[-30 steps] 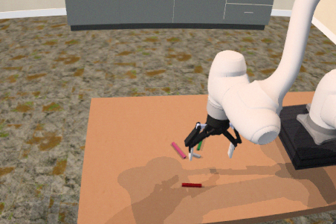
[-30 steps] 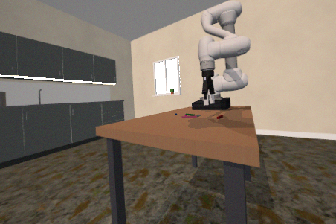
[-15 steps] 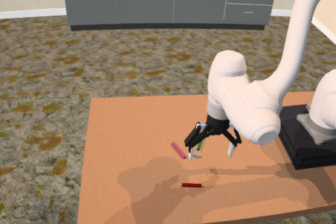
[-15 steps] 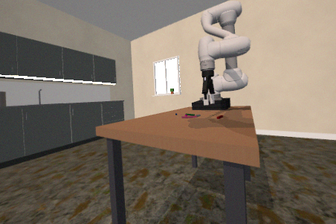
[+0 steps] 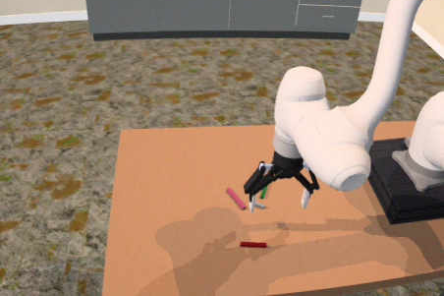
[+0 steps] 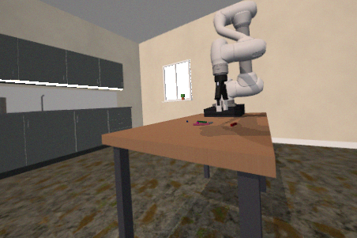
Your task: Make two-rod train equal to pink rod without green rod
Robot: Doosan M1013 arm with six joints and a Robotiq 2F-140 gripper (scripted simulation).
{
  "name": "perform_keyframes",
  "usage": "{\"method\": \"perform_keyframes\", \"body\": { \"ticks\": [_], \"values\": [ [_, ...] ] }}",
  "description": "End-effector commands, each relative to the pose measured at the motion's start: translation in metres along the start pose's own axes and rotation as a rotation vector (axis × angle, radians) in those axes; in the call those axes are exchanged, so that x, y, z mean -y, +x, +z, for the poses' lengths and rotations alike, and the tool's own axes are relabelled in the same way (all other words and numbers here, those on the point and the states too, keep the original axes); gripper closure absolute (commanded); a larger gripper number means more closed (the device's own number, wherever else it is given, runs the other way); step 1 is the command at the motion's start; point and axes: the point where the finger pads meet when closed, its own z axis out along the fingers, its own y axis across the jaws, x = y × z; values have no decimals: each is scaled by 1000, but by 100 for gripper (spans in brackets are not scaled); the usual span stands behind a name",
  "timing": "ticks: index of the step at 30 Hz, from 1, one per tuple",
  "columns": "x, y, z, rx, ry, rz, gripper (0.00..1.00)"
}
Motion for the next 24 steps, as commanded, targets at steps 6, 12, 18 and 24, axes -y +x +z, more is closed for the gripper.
{"method": "perform_keyframes", "body": {
  "ticks": [6,12,18,24],
  "values": [
    [1,2,2,-2,6,-3,0],
    [1,2,2,-2,6,-3,0],
    [1,2,2,-2,6,-3,0],
    [-1,-1,1,-2,6,-41,0]
  ]
}}
